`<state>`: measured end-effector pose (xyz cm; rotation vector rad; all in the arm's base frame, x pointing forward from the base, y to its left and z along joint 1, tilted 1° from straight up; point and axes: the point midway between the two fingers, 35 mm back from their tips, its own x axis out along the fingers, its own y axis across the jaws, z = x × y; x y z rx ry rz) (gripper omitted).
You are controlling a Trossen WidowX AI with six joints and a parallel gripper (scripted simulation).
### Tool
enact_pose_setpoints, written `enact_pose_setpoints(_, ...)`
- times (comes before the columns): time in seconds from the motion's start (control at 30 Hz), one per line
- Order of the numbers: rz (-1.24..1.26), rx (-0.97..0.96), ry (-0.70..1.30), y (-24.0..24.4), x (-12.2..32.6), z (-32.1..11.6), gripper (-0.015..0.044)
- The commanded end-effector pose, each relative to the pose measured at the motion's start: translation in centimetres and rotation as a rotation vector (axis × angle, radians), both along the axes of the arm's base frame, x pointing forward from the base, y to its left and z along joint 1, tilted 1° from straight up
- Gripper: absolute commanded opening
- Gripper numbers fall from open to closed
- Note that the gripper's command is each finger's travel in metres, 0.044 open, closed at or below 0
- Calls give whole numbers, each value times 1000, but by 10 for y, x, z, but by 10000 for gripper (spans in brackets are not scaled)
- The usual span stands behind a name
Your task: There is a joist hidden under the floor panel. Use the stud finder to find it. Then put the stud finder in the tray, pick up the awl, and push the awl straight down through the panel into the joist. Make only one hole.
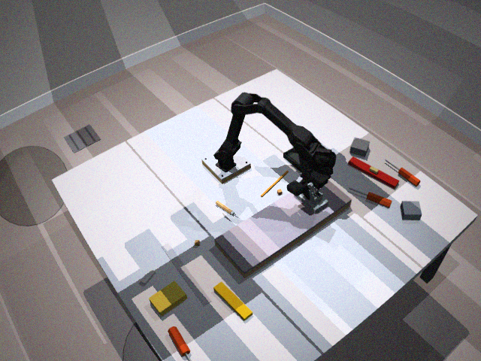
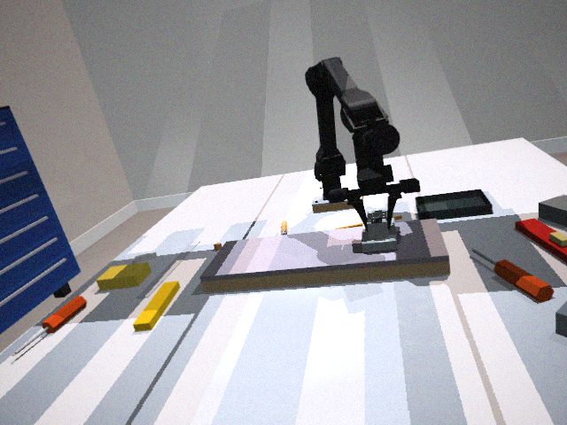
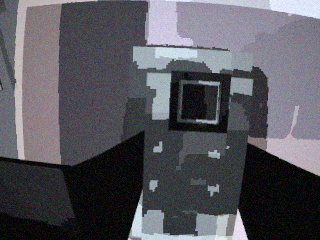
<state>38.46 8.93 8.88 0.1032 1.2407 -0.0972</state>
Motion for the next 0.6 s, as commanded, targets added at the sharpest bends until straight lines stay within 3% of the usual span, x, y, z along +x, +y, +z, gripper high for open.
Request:
enact_pose_setpoints(0.0,0,-1,2,-7,-1,-1,0)
enact_pose_setpoints(0.57,0,-3,2,-33,-5,-2,0)
